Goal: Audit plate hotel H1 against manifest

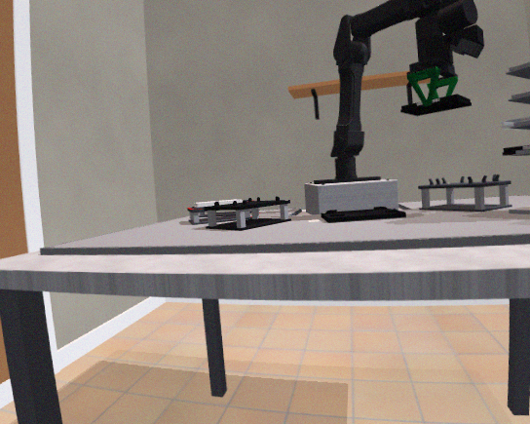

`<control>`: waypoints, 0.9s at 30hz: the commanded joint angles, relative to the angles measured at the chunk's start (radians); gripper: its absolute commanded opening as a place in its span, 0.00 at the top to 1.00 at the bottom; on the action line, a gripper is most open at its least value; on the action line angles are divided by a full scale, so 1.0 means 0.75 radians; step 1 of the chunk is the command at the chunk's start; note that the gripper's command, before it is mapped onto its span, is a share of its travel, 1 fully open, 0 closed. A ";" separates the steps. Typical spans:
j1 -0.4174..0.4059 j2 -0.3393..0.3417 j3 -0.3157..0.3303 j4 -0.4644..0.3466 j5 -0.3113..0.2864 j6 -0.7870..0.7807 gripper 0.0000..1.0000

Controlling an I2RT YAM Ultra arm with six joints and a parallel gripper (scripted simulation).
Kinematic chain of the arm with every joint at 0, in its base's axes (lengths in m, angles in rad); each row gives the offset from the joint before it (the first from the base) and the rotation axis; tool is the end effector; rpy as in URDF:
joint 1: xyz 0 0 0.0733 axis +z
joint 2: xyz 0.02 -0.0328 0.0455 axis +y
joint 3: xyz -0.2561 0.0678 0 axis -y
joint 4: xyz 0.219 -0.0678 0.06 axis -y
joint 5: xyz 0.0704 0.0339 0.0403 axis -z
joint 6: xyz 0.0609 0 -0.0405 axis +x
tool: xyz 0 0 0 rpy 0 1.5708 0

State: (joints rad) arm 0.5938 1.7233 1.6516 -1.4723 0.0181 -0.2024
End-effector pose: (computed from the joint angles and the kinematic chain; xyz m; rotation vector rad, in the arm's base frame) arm 0.2362 0.1594 0.2848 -1.2060 2.8685 -0.0195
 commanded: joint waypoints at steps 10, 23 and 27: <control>0.143 0.025 0.061 -0.008 0.006 0.503 0.14; 0.289 0.082 0.127 -0.021 0.012 0.649 0.14; 0.295 0.082 0.100 0.007 0.012 0.655 0.14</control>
State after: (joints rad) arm 0.8158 1.7924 1.7260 -1.4822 0.0257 0.2684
